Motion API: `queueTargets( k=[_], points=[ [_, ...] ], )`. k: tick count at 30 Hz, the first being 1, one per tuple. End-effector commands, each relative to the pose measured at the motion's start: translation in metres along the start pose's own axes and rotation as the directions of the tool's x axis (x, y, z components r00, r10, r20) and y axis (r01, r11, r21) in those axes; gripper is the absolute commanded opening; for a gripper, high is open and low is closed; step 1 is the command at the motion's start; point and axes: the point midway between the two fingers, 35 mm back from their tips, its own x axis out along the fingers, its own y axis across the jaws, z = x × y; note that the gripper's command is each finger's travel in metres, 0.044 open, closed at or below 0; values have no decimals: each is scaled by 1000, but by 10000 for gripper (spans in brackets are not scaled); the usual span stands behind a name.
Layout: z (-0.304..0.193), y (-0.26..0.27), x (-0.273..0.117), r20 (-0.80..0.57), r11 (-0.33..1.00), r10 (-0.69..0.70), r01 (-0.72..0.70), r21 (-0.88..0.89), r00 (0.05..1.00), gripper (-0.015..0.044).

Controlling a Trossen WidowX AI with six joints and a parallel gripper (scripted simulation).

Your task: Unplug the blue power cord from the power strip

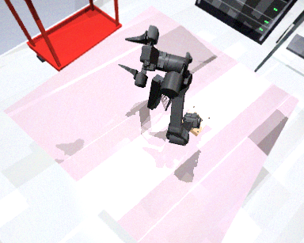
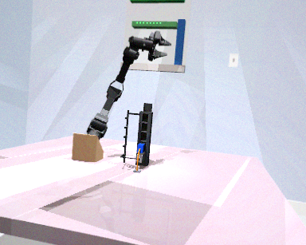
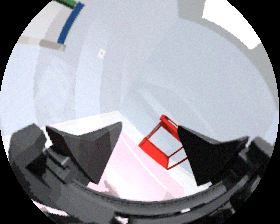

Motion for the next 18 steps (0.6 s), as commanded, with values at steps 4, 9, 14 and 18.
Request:
queueTargets(
  k=[4, 9, 14, 18],
  points=[
    [-10, -23, 5, 9, 995, -24, 23, 94, 1000, 295],
    [-51, -84, 19, -6, 933, -110, 105, 344, 994, 164],
    [-112, -139, 30, -92, 792, -206, 222, 569, 974, 160],
    [-173, -172, 34, -210, 631, -264, 334, 700, 941, 160]
  ],
)
